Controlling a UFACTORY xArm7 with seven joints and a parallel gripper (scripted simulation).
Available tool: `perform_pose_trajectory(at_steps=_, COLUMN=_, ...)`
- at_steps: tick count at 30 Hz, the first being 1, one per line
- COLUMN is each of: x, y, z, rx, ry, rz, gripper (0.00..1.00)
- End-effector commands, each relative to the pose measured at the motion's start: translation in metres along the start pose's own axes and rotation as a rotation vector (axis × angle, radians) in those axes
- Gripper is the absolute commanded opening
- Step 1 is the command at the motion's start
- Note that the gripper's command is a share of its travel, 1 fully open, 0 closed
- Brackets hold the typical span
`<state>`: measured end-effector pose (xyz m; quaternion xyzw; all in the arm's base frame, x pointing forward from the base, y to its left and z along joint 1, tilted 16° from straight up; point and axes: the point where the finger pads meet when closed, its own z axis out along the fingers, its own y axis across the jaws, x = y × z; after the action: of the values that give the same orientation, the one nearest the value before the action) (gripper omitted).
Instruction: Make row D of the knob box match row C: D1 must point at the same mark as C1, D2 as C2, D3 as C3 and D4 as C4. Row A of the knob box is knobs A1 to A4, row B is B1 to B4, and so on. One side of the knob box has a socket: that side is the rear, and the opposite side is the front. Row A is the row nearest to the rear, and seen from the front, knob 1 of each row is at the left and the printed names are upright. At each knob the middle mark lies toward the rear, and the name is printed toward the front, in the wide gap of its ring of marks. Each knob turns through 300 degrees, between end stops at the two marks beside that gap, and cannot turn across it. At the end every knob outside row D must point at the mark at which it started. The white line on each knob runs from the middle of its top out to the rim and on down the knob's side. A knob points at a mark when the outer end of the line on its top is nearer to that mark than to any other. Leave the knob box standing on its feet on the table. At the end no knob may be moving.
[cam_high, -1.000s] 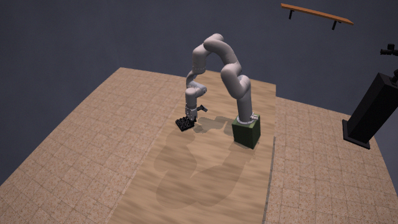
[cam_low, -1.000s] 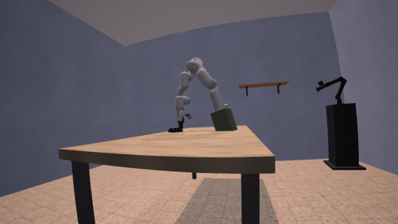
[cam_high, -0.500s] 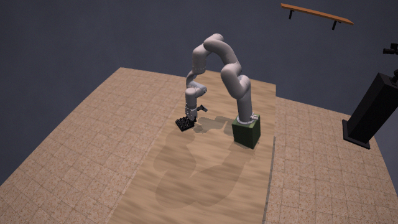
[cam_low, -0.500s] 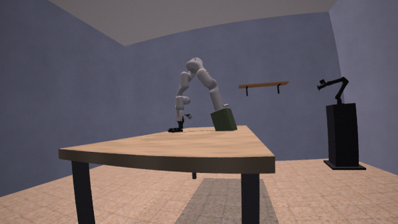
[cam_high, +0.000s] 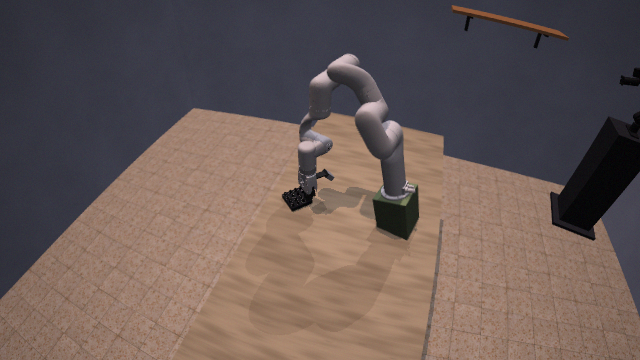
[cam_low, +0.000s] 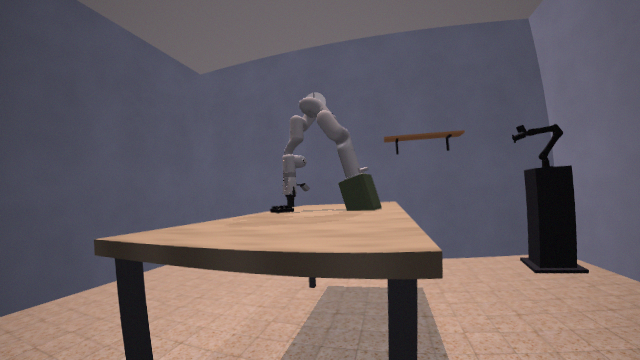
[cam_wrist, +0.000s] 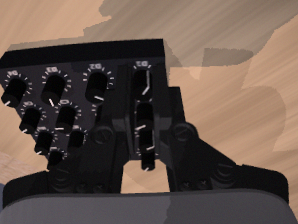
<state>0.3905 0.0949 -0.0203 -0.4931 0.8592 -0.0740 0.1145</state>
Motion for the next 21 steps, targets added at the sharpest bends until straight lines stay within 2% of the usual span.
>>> perform_pose_trajectory(at_steps=1, x=-0.0007, y=-0.0006, z=-0.0006, rx=0.002, ry=-0.002, rz=0.036, gripper=0.08)
perform_pose_trajectory(at_steps=9, x=-0.0007, y=-0.0006, z=-0.0006, rx=0.002, ry=-0.002, rz=0.112, gripper=0.08)
perform_pose_trajectory(at_steps=21, x=-0.0007, y=-0.0006, z=-0.0006, rx=0.002, ry=-0.003, rz=0.338, gripper=0.08)
